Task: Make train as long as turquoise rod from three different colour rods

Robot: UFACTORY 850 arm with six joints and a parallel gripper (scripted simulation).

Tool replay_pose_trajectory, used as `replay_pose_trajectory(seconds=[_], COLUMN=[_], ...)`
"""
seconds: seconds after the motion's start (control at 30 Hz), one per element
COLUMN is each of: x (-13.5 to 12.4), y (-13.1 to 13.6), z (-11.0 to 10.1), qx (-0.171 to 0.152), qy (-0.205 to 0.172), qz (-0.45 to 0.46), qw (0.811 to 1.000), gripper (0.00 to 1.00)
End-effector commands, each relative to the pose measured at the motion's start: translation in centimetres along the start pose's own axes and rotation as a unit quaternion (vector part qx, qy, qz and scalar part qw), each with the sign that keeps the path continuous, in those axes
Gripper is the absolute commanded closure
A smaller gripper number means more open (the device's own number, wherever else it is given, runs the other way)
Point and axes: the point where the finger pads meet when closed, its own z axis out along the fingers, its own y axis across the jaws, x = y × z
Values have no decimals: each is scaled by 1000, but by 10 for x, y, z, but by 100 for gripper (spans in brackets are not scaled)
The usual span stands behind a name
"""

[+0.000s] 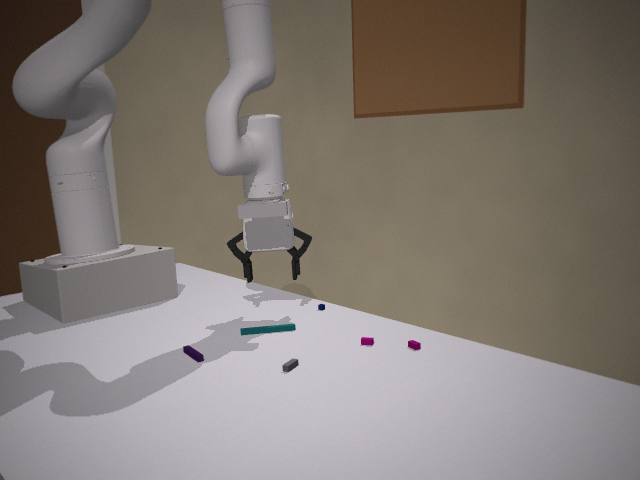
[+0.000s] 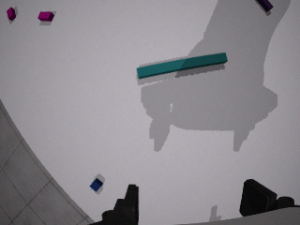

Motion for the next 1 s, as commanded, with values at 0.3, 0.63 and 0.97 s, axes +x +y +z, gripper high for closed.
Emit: replay_pose_trajectory(seconds=[0.3, 0.63, 0.97], x=[-11, -12, -12], y=[0, 0, 0], z=[-1, -1, -1], qx=[-15, -16, -16], qy=[-6, -6, -6], qz=[7, 8, 8], qw=[1000, 1000, 1000], gripper=[0, 0, 0])
